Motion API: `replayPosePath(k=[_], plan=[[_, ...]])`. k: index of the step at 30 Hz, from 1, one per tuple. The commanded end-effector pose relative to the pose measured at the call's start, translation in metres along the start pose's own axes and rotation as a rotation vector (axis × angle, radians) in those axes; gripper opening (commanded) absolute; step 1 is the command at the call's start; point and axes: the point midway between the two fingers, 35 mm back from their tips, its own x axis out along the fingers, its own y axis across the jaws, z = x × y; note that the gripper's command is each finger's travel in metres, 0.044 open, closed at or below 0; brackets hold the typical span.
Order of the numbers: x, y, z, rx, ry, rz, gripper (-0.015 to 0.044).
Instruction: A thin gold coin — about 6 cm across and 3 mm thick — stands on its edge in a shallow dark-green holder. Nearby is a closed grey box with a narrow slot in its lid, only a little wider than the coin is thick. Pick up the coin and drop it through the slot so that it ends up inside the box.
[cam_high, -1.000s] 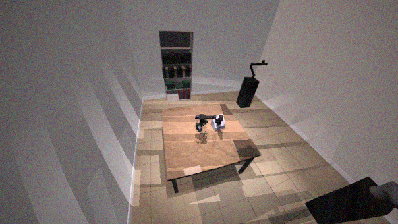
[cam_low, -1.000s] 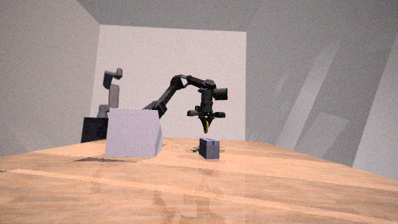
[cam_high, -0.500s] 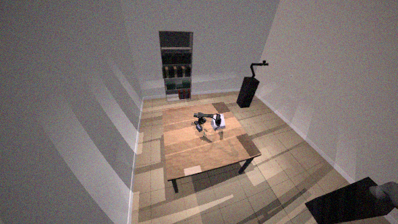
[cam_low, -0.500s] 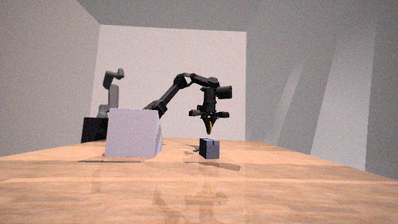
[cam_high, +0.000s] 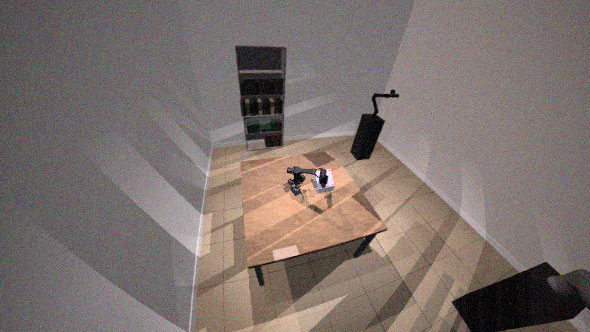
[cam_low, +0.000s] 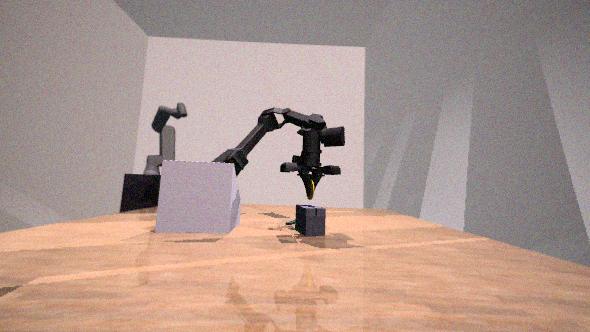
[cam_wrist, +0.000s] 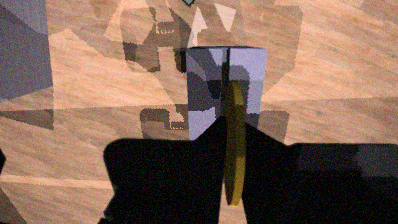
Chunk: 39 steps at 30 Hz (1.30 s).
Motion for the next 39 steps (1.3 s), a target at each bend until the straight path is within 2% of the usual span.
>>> replayPosePath(k=[1, 39], plan=[[0.0002, 0.0001, -0.0008, 0.003, -0.001, 0.000, 0.0000], [0.0100, 0.0000, -0.0047, 0.001, -0.002, -0.001, 0.0000]])
